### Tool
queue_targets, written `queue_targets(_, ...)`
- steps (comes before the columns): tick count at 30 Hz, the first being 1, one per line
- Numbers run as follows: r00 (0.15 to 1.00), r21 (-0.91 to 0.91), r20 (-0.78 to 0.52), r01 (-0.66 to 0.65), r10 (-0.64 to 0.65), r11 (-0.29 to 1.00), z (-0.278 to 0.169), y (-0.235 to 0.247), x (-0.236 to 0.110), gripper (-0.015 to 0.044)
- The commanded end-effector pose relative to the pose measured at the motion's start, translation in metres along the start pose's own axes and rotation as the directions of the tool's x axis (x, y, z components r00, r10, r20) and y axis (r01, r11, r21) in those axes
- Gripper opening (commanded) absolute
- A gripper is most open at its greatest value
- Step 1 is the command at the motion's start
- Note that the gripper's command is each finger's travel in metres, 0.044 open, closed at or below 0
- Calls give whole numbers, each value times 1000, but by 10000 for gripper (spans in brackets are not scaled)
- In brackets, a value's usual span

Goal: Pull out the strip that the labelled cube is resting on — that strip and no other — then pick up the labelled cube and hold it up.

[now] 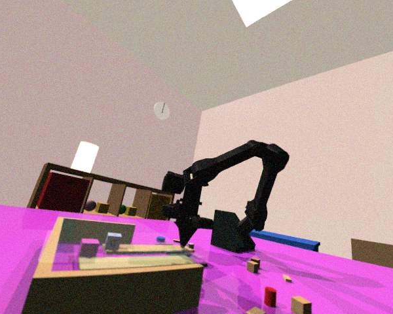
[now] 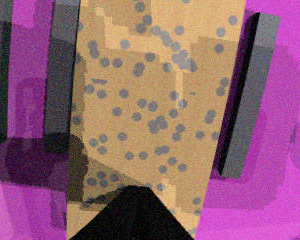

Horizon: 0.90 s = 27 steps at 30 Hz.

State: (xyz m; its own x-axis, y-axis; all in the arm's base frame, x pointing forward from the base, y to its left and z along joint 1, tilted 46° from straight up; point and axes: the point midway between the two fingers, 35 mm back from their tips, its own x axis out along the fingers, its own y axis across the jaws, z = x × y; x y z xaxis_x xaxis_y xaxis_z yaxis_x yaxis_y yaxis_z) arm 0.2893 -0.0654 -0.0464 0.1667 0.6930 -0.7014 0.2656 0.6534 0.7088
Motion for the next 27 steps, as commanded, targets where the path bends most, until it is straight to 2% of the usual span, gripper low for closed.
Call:
queue_targets(1, 1000, 8, -19, 1, 0, 1000, -12, -1, 4, 0)
queue_targets(27, 1000, 10, -20, 1, 0, 1000, -52, 0, 4, 0)
